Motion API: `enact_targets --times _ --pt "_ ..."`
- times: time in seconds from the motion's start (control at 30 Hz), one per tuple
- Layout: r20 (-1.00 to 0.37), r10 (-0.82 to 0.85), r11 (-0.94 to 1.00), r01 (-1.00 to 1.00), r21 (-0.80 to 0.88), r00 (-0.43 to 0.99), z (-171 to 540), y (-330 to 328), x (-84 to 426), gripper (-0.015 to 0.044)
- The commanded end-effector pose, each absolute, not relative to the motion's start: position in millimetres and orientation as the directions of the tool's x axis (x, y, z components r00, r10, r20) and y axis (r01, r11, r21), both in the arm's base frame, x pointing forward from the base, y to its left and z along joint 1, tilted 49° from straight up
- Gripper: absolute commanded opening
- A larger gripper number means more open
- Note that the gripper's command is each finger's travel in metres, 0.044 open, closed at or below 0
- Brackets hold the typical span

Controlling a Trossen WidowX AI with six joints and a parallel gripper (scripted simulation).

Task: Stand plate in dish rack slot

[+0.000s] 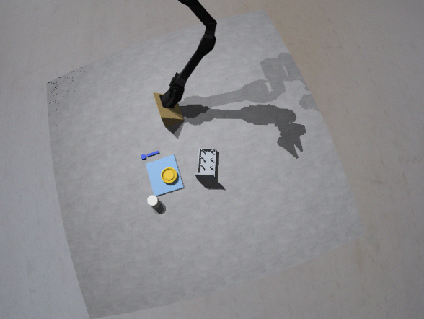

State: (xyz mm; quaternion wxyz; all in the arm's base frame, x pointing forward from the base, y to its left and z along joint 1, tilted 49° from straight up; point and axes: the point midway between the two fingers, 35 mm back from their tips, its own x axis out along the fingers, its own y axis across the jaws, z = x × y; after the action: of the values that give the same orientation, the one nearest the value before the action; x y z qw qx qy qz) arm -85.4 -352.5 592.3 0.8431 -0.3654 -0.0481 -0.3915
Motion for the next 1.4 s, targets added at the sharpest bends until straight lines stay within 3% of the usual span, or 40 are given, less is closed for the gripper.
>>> enact_targets --times 0.0,0.67,1.37 --pt "0.368 -0.625 0.427 0.696 -0.577 0.689 592.2 -352.8 -85.3 0.0400" --pt "0.362 -0.624 0.565 0.720 -0.402 0.692 542.3 -433.5 -50.2 0.0400" --pt "0.135 -0.655 0.741 0.666 -0.079 0.744 429.6 -524.0 43.0 0.0400"
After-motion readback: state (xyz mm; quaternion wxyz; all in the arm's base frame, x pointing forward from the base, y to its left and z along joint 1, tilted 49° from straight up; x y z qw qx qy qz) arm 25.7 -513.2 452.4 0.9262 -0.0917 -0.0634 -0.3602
